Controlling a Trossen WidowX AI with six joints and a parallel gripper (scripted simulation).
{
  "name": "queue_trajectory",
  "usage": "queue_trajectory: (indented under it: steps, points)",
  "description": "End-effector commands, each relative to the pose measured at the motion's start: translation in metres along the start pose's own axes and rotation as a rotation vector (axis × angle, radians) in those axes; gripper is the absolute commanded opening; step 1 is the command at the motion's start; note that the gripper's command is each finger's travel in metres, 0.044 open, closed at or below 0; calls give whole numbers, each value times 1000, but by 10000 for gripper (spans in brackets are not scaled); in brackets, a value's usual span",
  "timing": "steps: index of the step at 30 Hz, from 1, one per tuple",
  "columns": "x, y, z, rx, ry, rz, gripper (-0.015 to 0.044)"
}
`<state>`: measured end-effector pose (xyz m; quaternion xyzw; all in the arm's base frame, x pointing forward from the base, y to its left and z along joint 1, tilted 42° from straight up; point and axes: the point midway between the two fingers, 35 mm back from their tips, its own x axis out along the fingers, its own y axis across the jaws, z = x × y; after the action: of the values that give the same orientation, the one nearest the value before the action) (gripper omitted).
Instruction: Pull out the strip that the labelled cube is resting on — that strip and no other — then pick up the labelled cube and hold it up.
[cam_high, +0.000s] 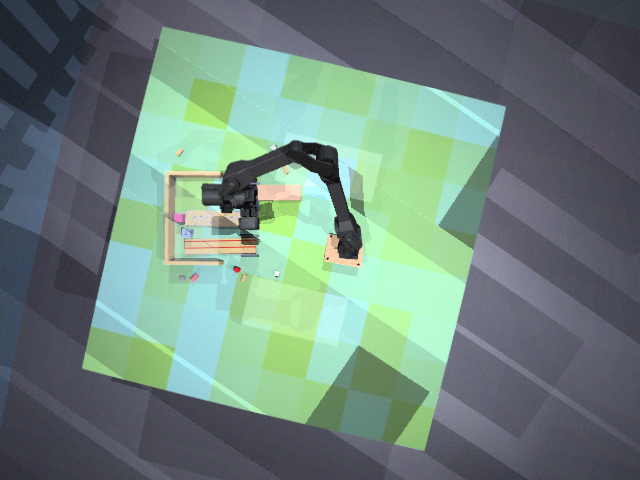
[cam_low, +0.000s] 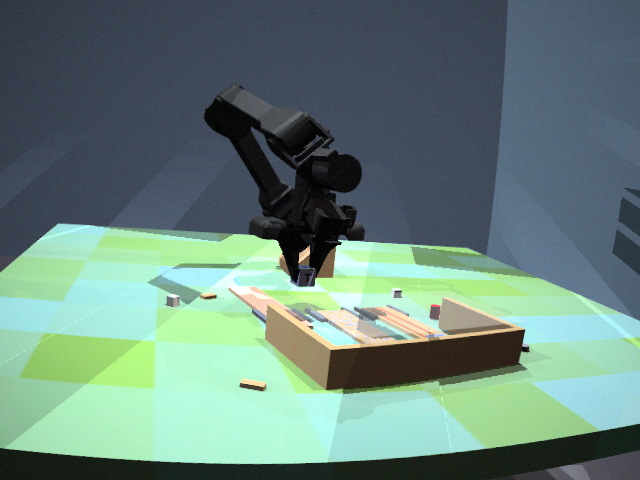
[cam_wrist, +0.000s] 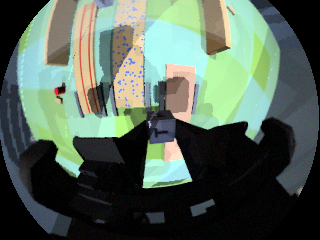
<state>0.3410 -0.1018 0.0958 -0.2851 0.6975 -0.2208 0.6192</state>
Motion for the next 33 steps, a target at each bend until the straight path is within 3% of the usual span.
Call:
queue_trajectory:
  steps: [1, 14, 25, 33]
  points:
    - [-1, 7, -13, 4, -2, 3, 0]
    - [1, 31, -55, 2, 0, 3, 0]
    - [-34, 31, -56, 2, 0, 5, 0]
    - [-35, 31, -56, 2, 0, 5, 0]
